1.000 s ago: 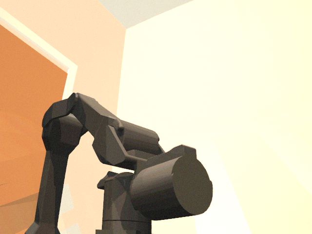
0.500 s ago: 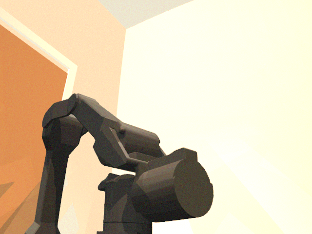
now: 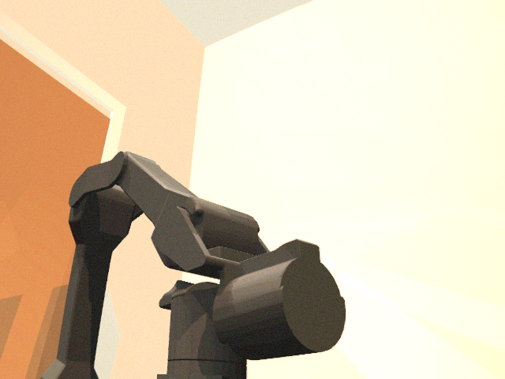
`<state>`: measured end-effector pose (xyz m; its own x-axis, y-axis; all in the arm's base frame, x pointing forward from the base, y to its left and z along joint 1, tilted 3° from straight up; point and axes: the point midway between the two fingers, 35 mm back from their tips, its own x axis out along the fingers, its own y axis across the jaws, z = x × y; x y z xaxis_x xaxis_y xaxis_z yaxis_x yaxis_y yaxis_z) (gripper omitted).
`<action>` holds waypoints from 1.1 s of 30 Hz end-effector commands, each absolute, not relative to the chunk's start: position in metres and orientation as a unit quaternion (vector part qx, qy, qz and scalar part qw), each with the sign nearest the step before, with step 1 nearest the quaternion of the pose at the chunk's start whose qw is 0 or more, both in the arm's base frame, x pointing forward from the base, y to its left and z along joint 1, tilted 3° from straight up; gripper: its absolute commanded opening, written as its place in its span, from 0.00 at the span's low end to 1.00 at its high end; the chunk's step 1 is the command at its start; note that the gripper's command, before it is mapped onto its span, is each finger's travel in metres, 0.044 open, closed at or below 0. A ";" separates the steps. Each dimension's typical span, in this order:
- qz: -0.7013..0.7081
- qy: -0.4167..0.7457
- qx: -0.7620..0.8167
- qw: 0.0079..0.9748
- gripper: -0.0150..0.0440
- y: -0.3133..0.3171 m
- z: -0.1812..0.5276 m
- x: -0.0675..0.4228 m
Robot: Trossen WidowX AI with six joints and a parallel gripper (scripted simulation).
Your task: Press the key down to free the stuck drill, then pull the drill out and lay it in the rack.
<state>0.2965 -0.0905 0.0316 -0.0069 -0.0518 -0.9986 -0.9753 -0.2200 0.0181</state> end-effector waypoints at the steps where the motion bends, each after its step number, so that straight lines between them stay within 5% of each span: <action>1: 0.542 0.457 -0.562 0.427 0.25 -0.090 0.032 0.297; 33: 0.543 0.458 -0.560 0.427 0.25 -0.103 0.036 0.298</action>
<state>0.2959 -0.0980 0.0330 -0.0141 -0.0453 -0.9989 -0.9766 -0.2139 0.0234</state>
